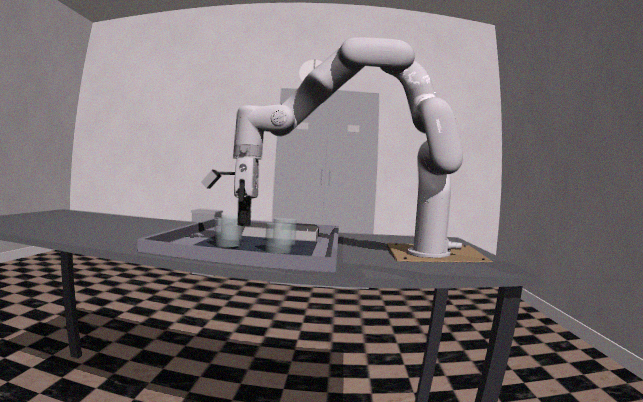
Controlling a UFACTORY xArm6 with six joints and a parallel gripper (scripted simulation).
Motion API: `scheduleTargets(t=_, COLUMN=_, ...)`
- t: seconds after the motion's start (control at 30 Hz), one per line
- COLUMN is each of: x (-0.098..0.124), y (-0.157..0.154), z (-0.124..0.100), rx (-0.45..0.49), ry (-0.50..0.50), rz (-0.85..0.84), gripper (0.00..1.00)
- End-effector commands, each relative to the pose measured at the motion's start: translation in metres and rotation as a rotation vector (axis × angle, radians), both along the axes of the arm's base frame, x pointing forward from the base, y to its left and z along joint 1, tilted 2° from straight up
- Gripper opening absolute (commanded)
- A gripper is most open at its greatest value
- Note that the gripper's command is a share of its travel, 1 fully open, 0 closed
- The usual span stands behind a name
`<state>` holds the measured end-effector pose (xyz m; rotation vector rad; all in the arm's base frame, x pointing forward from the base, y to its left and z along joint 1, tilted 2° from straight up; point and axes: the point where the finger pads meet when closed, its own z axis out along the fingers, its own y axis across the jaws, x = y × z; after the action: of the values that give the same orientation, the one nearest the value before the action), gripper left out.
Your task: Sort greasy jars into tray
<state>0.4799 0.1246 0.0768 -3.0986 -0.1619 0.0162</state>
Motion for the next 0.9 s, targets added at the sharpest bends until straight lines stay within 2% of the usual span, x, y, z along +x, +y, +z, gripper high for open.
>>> scheduleTargets(t=0.0, x=-0.009, y=-0.001, z=-0.001, rx=0.001, ry=-0.004, rz=0.000, gripper=0.00)
scheduleTargets(t=0.17, x=-0.021, y=-0.002, z=-0.004, rx=0.001, ry=-0.004, rz=0.000, gripper=0.00)
scheduleTargets(t=0.87, x=-0.021, y=-0.002, z=-0.004, rx=0.001, ry=-0.004, rz=0.000, gripper=0.00)
